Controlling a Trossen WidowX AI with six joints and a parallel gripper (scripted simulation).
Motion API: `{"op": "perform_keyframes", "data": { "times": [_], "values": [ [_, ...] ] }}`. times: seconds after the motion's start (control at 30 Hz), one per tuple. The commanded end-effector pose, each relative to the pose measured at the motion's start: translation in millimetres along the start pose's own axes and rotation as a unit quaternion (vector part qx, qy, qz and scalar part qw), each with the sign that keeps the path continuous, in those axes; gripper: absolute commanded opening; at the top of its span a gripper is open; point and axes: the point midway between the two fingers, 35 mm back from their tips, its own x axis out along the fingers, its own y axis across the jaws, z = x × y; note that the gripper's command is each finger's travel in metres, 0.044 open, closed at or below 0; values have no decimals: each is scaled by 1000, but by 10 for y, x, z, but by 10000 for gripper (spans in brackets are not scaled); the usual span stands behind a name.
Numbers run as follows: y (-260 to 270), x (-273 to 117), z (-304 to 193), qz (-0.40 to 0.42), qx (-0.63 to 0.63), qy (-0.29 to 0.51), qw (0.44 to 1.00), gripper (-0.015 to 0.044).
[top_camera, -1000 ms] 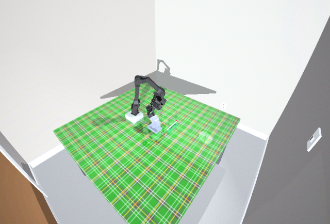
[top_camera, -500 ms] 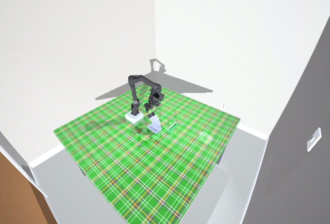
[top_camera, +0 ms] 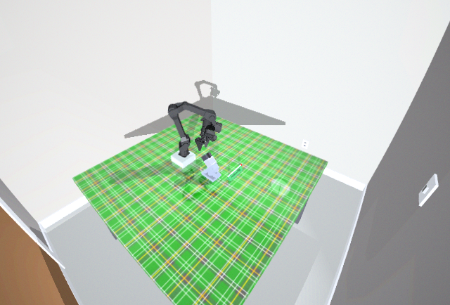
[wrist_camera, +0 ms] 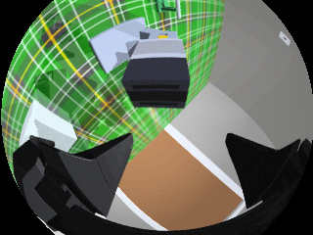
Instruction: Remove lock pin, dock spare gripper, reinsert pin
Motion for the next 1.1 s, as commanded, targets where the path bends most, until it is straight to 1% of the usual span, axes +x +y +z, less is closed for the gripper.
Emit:
{"op": "perform_keyframes", "data": {
  "times": [0.0, 0.47, 0.63, 0.7, 0.9, 0.97, 1.07],
  "values": [
    [-70, -30, -42, 2, -3, -13, 1000, 440],
    [-270, -117, -205, 3, -3, -52, 999, 440],
    [-210, -91, -169, 1, 0, -43, 999, 440],
    [-222, -152, -103, 0, 1, -55, 999, 387],
    [-196, -797, 450, 1, 2, -154, 988, 230],
    [-177, -877, 504, 1, 1, -165, 986, 180],
    [-183, -874, 516, 5, -2, -163, 987, 180]
  ]
}}
